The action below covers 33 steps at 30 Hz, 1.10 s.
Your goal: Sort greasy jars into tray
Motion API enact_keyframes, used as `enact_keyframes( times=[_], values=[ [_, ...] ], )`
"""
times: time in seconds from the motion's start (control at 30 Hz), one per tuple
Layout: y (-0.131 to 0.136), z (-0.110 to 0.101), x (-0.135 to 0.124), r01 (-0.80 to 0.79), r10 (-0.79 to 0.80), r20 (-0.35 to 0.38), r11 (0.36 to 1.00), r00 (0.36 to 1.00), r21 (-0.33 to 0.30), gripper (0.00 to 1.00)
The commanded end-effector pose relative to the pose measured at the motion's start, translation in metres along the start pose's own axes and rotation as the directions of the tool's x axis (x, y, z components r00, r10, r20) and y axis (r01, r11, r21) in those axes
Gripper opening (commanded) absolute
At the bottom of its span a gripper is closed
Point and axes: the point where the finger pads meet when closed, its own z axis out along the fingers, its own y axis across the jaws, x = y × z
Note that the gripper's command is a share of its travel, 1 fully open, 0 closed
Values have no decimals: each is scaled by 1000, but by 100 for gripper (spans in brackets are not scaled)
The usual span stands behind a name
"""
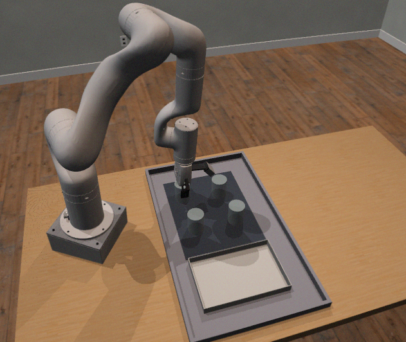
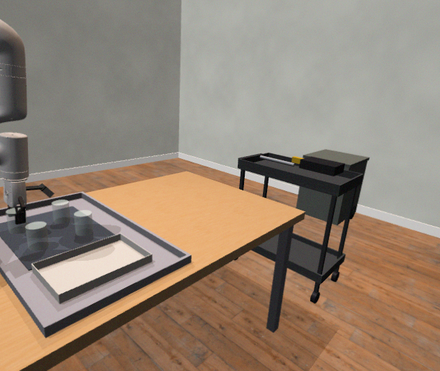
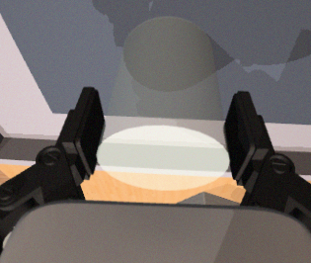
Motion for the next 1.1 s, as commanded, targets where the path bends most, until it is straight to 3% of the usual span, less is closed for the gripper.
enact_keyframes(
  times=[0.0, 1.07],
  values=[
    [0, 0, 0, -1, 0, -87, 1000, 996, -19, 85],
    [0, 0, 0, -1, 0, -87, 1000, 996, -19, 79]
  ],
)
